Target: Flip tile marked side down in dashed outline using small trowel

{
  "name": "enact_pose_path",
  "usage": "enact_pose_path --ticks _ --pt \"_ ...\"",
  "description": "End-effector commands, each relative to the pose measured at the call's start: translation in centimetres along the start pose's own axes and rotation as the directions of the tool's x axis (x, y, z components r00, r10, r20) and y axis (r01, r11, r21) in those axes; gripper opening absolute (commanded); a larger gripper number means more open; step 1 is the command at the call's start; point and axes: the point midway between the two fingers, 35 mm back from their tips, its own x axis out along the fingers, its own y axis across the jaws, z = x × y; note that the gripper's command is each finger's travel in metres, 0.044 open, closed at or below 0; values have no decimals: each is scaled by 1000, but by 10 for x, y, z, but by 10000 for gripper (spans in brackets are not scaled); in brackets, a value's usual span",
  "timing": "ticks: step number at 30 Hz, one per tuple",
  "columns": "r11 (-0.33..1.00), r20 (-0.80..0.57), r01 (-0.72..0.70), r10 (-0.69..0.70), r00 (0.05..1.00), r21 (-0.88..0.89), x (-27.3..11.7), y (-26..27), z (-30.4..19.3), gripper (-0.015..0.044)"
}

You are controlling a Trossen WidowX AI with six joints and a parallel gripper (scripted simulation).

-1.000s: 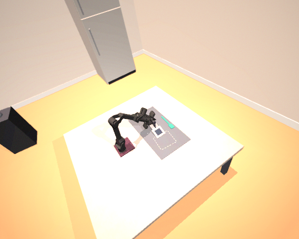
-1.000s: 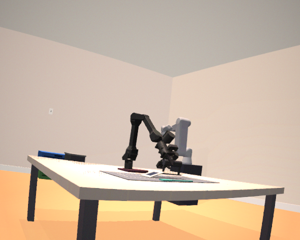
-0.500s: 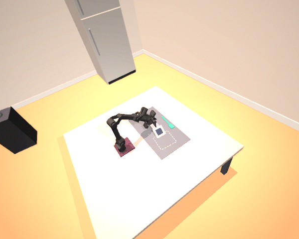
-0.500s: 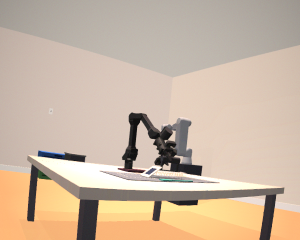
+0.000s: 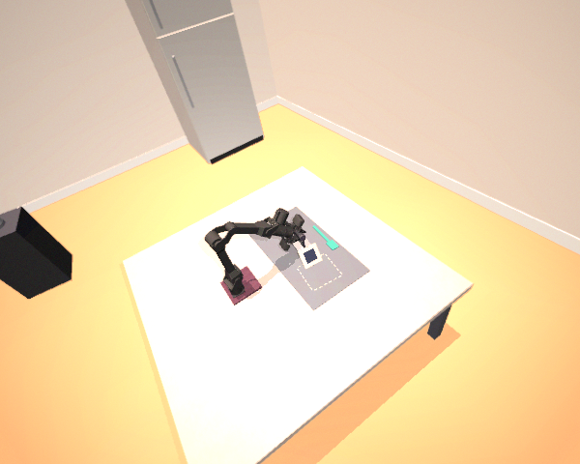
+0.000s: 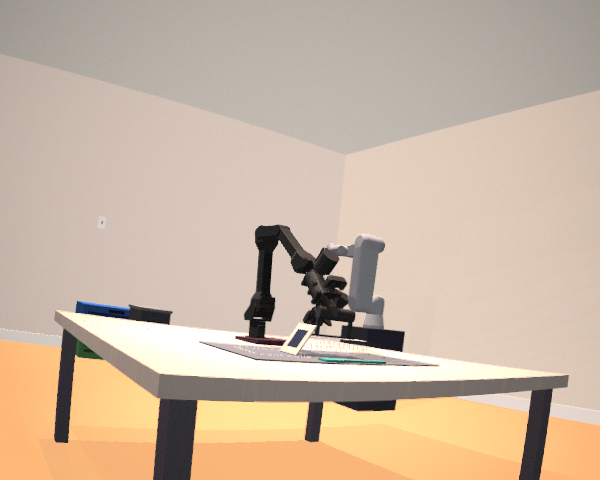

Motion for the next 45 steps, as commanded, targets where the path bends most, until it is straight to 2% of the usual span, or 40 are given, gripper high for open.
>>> enact_pose_path --ticks 1,27,45 --pt "1000 1 21 -21 1000 3 -3 -9 -6 0" --pt "1000 -2 21 -21 1000 0 -1 -6 -43 0" --pt "1000 2 21 -21 1000 5 -21 -29 18 0"
